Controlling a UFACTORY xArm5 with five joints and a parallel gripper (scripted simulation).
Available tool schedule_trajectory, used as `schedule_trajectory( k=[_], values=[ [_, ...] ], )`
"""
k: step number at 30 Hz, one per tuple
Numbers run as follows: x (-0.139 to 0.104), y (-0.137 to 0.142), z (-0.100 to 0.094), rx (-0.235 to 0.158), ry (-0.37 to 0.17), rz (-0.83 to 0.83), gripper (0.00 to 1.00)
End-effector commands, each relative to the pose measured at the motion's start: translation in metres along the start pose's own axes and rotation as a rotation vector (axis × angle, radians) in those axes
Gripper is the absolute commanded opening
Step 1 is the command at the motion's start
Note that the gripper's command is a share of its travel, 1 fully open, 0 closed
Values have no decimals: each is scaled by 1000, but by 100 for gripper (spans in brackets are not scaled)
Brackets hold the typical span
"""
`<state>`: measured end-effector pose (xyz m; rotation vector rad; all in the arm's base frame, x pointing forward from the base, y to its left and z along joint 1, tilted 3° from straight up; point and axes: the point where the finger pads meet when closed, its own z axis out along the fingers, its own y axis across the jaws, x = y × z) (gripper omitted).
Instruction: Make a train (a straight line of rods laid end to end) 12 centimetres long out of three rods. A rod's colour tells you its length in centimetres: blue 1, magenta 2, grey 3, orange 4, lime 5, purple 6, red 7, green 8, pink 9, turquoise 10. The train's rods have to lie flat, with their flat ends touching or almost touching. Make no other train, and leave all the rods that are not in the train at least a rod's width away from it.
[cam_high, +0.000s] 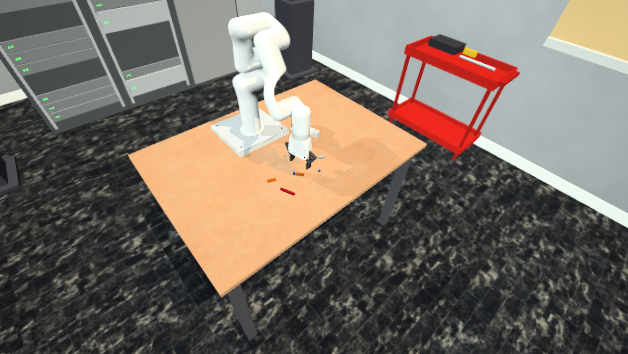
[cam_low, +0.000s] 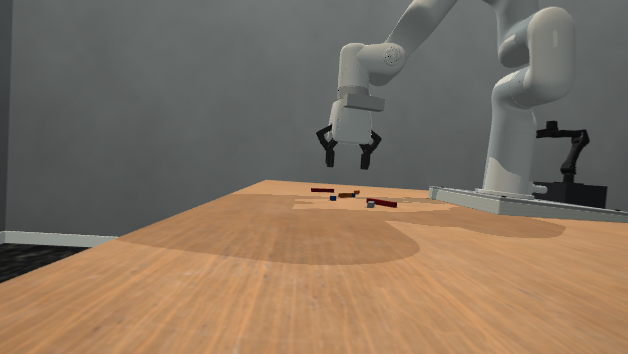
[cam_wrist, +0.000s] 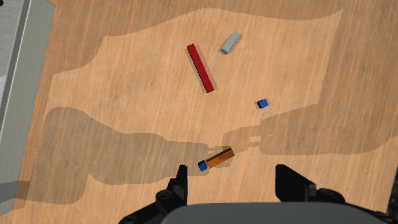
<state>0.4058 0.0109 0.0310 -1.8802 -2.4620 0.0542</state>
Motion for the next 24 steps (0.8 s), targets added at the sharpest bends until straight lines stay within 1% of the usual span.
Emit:
schedule_trajectory(
  k=[1, 5, 7, 8, 22, 24],
  values=[
    [-1, 1, -2, -3, 0, 167, 100],
    [-1, 1, -2, -3, 0, 275, 100],
    [-1, 1, -2, -3, 0, 275, 100],
    [-1, 1, -3, -3, 0, 354, 100],
    [-3, 0, -5, -3, 1, 719, 100],
    [-3, 0, -5, -3, 1, 719, 100]
  ],
)
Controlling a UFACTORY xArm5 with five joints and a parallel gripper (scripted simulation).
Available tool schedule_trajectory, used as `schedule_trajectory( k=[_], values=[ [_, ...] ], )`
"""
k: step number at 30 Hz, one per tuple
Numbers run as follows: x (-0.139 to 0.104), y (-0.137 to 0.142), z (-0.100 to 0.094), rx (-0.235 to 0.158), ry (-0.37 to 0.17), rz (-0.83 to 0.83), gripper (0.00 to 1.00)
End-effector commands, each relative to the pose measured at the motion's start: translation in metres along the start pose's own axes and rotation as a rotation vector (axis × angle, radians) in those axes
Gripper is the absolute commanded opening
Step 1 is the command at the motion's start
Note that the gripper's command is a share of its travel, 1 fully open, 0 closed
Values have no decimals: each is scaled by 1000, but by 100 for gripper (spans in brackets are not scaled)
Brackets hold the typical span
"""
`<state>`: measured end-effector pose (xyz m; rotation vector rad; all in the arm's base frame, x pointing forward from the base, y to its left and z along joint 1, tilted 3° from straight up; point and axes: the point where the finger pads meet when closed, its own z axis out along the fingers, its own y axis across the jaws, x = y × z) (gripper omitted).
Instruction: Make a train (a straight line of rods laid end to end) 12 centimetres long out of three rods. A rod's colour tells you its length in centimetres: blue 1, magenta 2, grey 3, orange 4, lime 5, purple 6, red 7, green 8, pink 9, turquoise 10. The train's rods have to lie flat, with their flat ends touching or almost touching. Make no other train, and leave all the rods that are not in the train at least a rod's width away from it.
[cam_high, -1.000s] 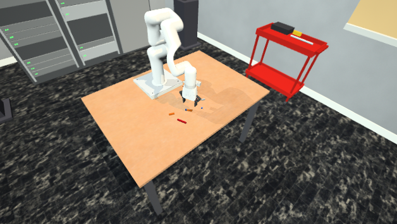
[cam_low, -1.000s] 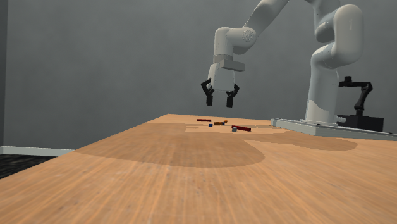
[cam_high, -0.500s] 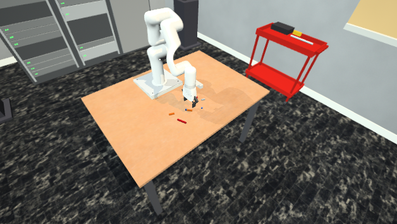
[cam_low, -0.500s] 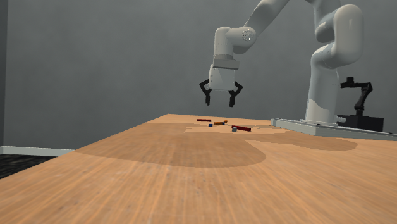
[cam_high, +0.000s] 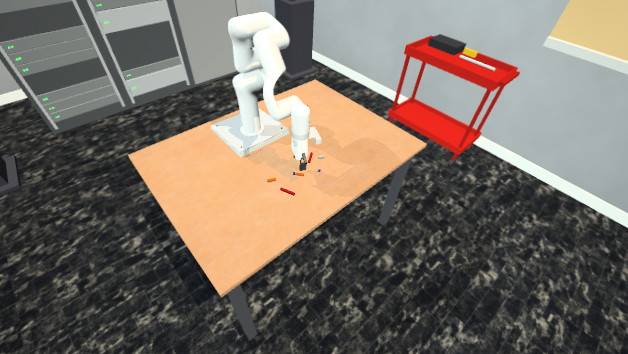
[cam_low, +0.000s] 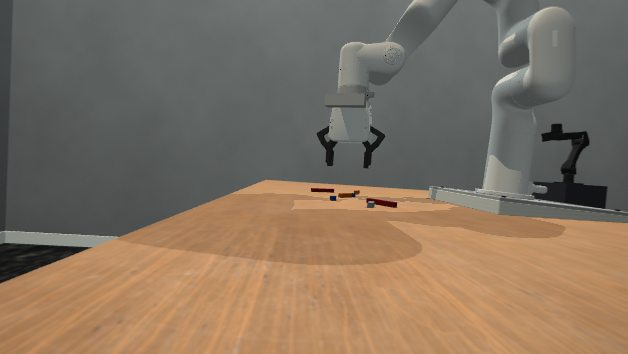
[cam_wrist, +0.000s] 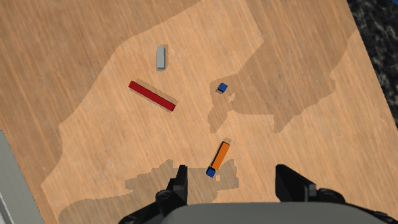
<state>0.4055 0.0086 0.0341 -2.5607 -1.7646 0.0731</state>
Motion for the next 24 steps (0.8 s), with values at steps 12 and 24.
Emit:
schedule_trajectory(
  k=[12, 24],
  values=[
    [-1, 1, -3, -2, 2, 436, 100],
    [-1, 1, -3, -2, 2, 455, 24]
  ],
)
